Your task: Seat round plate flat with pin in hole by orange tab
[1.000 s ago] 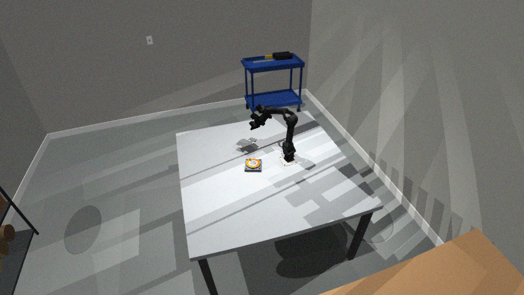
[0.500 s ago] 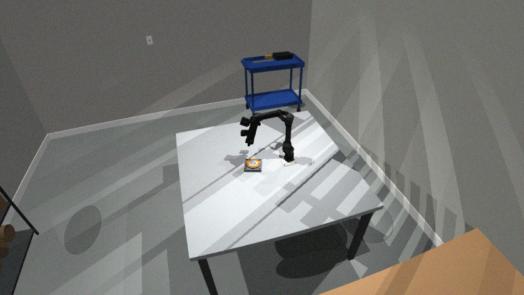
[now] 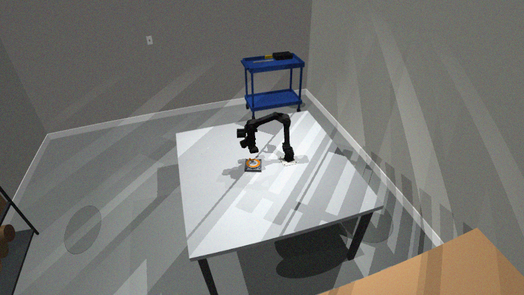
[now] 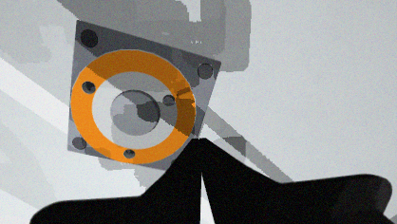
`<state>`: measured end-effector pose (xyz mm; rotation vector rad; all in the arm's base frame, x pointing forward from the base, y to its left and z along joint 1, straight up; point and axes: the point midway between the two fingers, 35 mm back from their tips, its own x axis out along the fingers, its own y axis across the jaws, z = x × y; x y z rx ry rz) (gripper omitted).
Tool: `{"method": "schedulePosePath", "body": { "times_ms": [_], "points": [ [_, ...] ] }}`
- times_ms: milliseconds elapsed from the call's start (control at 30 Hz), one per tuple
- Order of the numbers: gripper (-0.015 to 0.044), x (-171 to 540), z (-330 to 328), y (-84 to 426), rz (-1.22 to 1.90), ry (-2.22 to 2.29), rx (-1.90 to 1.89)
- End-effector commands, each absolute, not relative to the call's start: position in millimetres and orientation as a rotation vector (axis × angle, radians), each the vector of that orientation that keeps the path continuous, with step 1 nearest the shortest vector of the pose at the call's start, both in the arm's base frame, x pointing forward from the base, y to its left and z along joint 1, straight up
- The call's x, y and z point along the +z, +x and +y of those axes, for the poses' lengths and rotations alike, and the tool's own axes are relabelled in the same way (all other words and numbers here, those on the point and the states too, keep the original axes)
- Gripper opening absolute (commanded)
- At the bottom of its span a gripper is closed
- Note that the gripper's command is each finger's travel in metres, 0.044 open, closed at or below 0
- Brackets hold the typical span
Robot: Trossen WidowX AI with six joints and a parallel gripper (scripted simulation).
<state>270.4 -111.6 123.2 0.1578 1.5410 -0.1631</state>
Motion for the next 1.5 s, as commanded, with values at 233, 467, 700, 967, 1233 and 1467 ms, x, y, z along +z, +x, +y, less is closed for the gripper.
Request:
{"method": "schedulePosePath", "body": {
  "times_ms": [233,467,700,967,1233,1467],
  "points": [
    [0.0000,90,-113,274,1.549,0.144,-0.162],
    [0.0000,75,-113,273,1.549,0.144,-0.162],
    [0.0000,75,-114,279,1.549,0.144,-0.162],
    [0.0000,75,-115,290,1.548,0.144,-0.162],
    [0.0000,75,-115,291,1.548,0.144,-0.162],
    [0.0000,74,-115,291,1.548,0.144,-0.162]
  ]
}}
